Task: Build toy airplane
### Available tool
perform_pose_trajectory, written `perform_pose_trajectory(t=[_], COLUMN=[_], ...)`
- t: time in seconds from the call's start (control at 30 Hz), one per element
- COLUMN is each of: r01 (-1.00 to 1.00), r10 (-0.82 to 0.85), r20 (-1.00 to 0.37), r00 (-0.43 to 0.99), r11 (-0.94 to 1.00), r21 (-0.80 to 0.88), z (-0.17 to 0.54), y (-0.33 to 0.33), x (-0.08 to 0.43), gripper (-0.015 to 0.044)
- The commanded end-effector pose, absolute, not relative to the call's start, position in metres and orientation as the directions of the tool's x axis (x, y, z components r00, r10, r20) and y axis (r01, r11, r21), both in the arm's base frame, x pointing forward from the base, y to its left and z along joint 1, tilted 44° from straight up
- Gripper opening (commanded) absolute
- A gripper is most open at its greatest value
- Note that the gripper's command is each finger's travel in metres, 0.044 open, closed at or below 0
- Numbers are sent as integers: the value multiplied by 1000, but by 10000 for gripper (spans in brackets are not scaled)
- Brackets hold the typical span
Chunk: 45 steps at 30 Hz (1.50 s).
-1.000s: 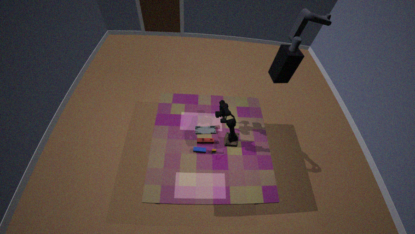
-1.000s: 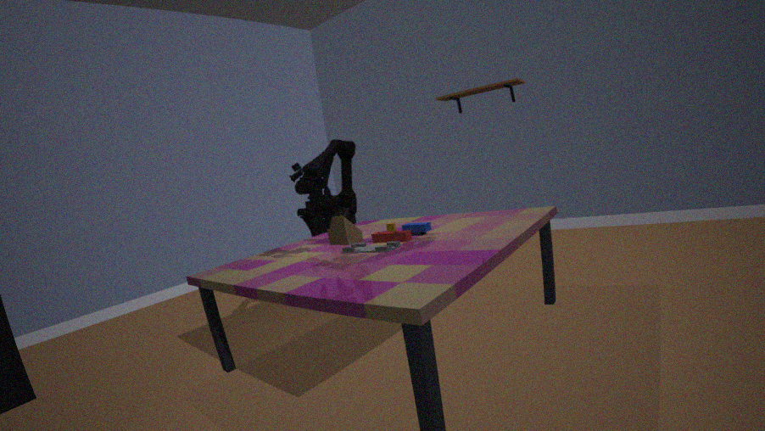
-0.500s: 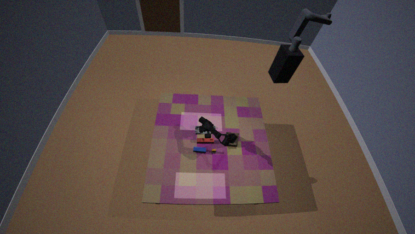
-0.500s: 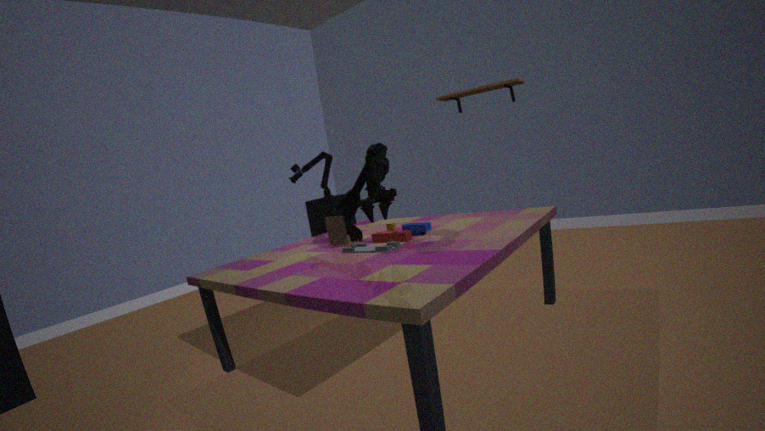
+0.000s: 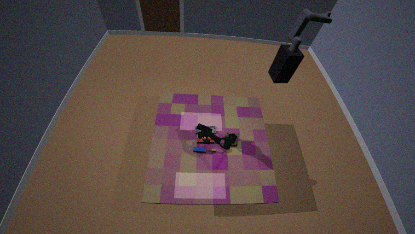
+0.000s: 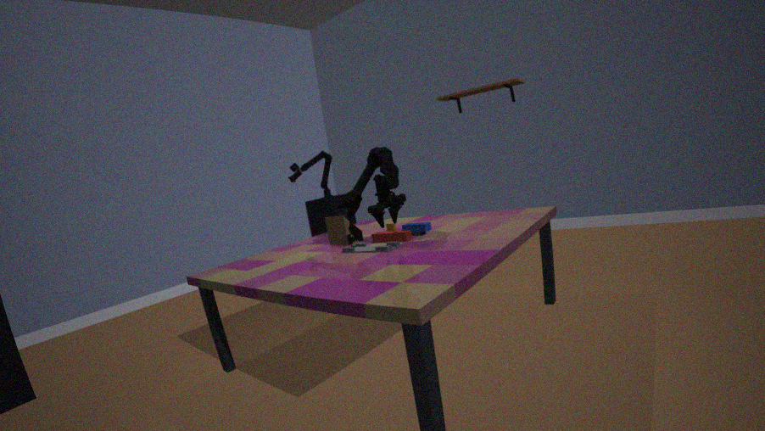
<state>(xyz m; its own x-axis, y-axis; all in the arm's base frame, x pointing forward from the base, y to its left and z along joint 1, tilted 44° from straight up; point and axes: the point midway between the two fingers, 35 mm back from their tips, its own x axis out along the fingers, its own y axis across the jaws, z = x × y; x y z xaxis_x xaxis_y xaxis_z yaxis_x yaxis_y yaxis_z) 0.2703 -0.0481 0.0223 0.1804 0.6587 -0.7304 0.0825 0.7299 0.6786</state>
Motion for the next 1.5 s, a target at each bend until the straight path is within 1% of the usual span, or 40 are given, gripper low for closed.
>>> perform_pose_trajectory(t=[0.0, 1.17, 1.47], r01=[85, 85, 85], r10=[662, 664, 664], r20=[-726, -725, -725], r00=[183, 184, 184], r11=[725, 724, 724], r21=[683, 685, 685], z=[14, -23, -23], y=[-39, -5, -5], x=[273, 282, 282], gripper=[440, 440, 204])
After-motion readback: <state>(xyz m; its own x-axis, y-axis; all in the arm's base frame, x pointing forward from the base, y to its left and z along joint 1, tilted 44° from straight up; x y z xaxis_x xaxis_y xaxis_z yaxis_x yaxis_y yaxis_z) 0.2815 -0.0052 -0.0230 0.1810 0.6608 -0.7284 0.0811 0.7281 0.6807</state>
